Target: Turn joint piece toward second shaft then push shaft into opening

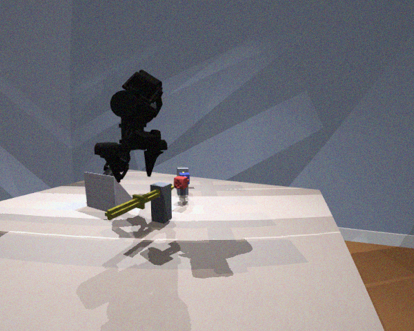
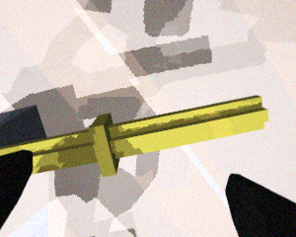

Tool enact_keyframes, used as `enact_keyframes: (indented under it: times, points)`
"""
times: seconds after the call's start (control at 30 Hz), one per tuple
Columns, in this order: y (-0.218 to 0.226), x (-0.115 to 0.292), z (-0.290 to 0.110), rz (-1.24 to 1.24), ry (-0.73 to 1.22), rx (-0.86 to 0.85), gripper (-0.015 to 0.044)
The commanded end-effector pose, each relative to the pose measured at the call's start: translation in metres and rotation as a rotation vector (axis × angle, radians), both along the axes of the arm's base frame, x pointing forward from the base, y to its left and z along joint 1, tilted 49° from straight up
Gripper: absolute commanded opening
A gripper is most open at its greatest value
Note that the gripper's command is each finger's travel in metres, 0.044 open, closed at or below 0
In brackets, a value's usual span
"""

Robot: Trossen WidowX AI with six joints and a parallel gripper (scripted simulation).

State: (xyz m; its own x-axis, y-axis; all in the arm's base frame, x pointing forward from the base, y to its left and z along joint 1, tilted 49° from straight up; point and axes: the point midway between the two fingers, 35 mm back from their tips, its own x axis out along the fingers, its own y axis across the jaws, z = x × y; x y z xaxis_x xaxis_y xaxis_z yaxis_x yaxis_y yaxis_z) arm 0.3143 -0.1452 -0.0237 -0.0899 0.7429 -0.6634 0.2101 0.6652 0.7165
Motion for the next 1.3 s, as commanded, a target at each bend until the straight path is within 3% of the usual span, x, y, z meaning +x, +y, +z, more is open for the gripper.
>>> enact_keyframes:
  times: [0.0, 0.23, 0.43, 1.27]
  points:
    - [-0.011, -0.001, -0.015, 0.081, -0.085, 0.002, 0.044]
    - [-0.03, -0.005, -0.042, 0.231, -0.244, 0.014, 0.044]
    - [-0.03, -0.005, -0.043, 0.231, -0.244, 0.014, 0.044]
    - [-0.005, -0.005, -0.069, -0.31, 0.38, -0.069, 0.044]
